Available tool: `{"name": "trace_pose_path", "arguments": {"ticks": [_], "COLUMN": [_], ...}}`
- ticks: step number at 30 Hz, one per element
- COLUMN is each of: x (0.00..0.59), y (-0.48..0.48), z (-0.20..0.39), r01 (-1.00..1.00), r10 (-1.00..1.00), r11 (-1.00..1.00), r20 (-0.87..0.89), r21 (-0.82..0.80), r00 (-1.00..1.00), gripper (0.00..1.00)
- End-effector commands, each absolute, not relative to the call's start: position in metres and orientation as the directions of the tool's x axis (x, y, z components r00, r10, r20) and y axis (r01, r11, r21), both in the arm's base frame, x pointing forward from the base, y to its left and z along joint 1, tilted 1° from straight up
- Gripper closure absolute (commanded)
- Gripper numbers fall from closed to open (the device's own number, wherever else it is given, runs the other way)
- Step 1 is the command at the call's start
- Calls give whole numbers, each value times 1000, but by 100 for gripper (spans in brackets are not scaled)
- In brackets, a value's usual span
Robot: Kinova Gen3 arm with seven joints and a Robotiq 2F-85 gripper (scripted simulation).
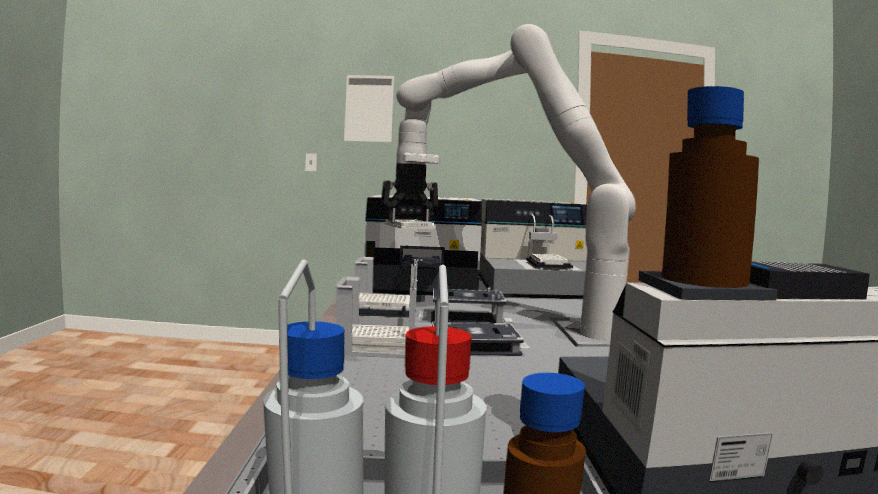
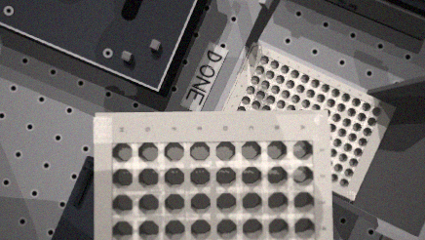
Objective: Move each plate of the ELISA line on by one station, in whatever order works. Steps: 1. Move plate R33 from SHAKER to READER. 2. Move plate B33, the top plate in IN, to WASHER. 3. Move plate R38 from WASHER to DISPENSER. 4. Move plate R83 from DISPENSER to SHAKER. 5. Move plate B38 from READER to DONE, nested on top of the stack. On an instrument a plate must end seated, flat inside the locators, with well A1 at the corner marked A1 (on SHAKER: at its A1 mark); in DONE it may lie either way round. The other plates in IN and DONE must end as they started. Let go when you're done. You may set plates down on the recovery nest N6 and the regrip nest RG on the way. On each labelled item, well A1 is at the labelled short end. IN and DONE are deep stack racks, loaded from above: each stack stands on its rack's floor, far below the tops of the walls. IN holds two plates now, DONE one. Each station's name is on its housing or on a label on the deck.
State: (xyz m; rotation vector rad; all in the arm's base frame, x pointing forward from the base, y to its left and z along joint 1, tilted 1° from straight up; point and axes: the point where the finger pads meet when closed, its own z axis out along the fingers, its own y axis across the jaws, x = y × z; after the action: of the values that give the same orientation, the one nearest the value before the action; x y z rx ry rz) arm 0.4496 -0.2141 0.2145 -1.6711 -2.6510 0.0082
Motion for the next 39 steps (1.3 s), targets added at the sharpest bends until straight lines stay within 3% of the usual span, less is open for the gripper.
{"name": "trace_pose_path", "arguments": {"ticks": [1,39], "x": [449,469], "y": [-210,-171], "z": [213,214], "r01": [883,642], "r10": [883,642], "r11": [470,766], "r20": [6,10], "r21": [-20,-15], "r00": [-470,-766], "gripper": [6,6]}}
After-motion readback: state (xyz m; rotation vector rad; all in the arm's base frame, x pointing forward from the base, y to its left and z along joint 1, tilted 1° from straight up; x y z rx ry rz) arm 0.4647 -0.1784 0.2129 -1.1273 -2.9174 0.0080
